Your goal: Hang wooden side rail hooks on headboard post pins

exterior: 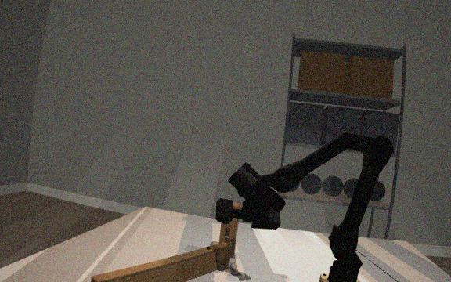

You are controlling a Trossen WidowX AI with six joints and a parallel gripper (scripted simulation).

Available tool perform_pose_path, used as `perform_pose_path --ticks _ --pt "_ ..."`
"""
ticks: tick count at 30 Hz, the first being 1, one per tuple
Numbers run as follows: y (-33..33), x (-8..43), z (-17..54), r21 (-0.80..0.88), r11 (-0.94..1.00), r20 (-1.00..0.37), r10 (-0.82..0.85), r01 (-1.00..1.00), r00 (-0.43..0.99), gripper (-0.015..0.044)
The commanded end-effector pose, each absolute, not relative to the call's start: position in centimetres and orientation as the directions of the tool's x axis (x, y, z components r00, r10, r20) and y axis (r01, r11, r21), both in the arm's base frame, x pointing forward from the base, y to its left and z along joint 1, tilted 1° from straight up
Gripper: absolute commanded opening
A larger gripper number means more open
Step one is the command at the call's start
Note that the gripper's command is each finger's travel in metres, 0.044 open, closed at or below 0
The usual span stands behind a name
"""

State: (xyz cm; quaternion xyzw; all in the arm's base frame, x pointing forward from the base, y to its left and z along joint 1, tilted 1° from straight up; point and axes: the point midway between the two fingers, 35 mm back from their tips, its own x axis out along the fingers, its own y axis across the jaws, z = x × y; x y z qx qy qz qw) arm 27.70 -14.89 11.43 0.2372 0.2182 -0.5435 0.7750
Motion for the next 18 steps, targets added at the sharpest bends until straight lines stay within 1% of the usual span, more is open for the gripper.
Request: perform_pose_path --ticks 1,5,10,14,18 --pt "-14.9 28.0 11.5 0.086 0.326 -0.609 -0.731 0.942 0.309 0.0440" --pt "-14.7 29.8 11.6 -0.144 0.523 -0.694 -0.658 0.840 0.291 0.0440" --pt "-14.3 31.8 11.8 -0.341 0.753 -0.796 -0.550 0.563 0.253 0.0440" --pt "-13.9 33.1 11.9 -0.395 0.880 -0.866 -0.453 0.265 0.213 0.0440" --pt "-13.4 34.2 12.1 -0.360 0.931 -0.923 -0.347 -0.055 0.166 0.0440"
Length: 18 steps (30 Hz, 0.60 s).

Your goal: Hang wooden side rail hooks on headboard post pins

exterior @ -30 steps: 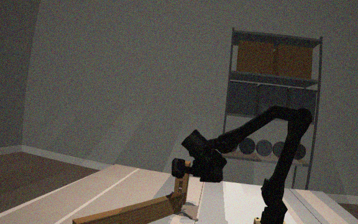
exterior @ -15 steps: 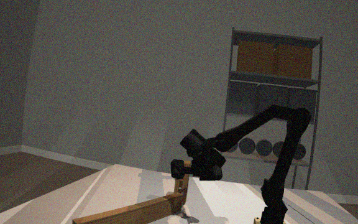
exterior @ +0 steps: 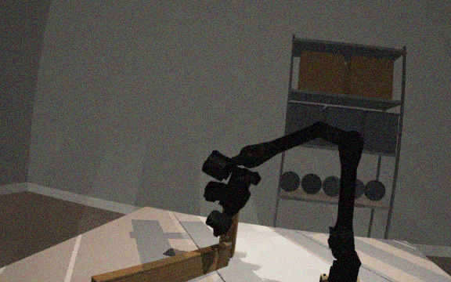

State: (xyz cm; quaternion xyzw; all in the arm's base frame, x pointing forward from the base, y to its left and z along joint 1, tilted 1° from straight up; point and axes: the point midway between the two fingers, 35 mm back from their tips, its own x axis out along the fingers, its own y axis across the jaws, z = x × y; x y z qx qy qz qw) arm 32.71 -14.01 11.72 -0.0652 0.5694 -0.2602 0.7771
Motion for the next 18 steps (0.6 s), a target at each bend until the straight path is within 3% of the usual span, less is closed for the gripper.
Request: perform_pose_path --ticks 1,10,18 --pt "-13.3 34.4 12.1 -0.340 0.931 -0.935 -0.319 -0.134 0.153 0.0440" --pt "-11.9 36.0 13.0 -0.065 0.682 -0.998 -0.054 -0.728 0.039 0.0440" --pt "-11.7 36.2 13.2 -0.022 0.605 -1.000 -0.008 -0.796 0.021 0.0440"
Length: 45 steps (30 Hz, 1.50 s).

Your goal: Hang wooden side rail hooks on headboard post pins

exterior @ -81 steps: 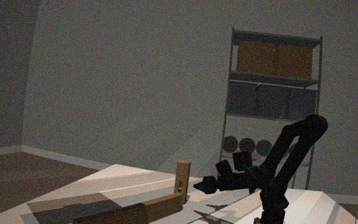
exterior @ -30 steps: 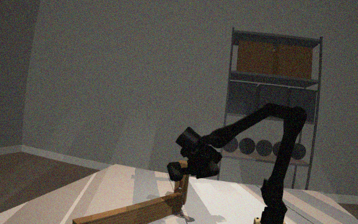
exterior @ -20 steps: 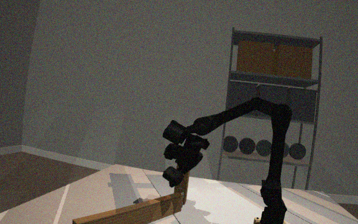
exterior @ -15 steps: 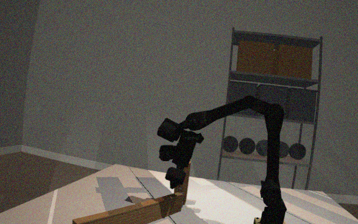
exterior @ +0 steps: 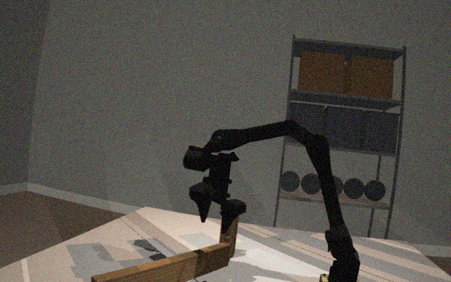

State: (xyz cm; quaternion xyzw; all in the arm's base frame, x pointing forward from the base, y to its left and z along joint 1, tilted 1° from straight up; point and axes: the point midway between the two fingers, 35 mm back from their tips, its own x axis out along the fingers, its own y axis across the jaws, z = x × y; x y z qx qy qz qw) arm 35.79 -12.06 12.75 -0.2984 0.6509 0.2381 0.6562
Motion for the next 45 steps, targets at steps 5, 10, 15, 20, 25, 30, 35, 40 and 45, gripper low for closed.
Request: perform_pose_path --ticks 5,10,15,20,25,30,35,40,45 --pt "-11.7 36.2 13.2 -0.022 0.605 -1.000 -0.008 -0.796 0.021 0.0440" --pt "-11.7 36.3 11.0 -0.022 0.605 -1.000 -0.008 -0.796 0.021 0.0440" --pt "-11.7 36.3 9.7 -0.022 0.605 -1.000 -0.008 -0.796 0.021 0.0440" --pt "-11.7 36.3 8.3 -0.022 0.605 -1.000 -0.008 -0.796 0.021 0.0440" --pt "-11.7 36.3 7.9 -0.022 0.605 -1.000 -0.008 -0.796 0.021 0.0440" --pt "-11.8 36.4 7.1 -0.021 0.605 -1.000 -0.008 -0.796 0.021 0.0440" --pt "-11.8 36.5 6.3 -0.021 0.605 -1.000 -0.008 -0.796 0.021 0.0440" --pt "-11.8 36.5 5.5 -0.021 0.605 -1.000 -0.008 -0.796 0.021 0.0440" --pt "-11.8 36.5 4.7 -0.022 0.605 -1.000 -0.008 -0.796 0.021 0.0440"
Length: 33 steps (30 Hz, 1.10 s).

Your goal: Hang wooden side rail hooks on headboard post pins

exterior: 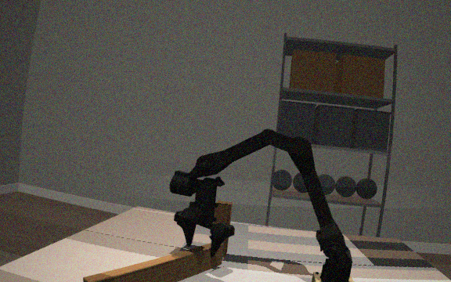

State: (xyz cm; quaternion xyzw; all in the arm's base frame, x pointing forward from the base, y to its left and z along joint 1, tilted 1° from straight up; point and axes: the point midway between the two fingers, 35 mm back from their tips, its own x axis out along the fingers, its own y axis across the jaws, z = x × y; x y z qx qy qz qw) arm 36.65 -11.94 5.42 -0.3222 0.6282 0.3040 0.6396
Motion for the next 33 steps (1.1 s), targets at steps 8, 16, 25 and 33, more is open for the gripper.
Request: perform_pose_path --ticks 8,16,25,33 --pt "-11.8 36.5 3.4 -0.022 0.605 -1.000 -0.008 -0.796 0.021 0.0440" --pt "-11.8 36.4 2.2 -0.021 0.605 -1.000 -0.008 -0.796 0.021 0.0440" --pt "-11.8 36.4 1.5 -0.021 0.605 -1.000 -0.008 -0.796 0.021 0.0387" --pt "-11.8 36.4 1.5 -0.021 0.605 -1.000 -0.008 -0.796 0.021 0.0177"
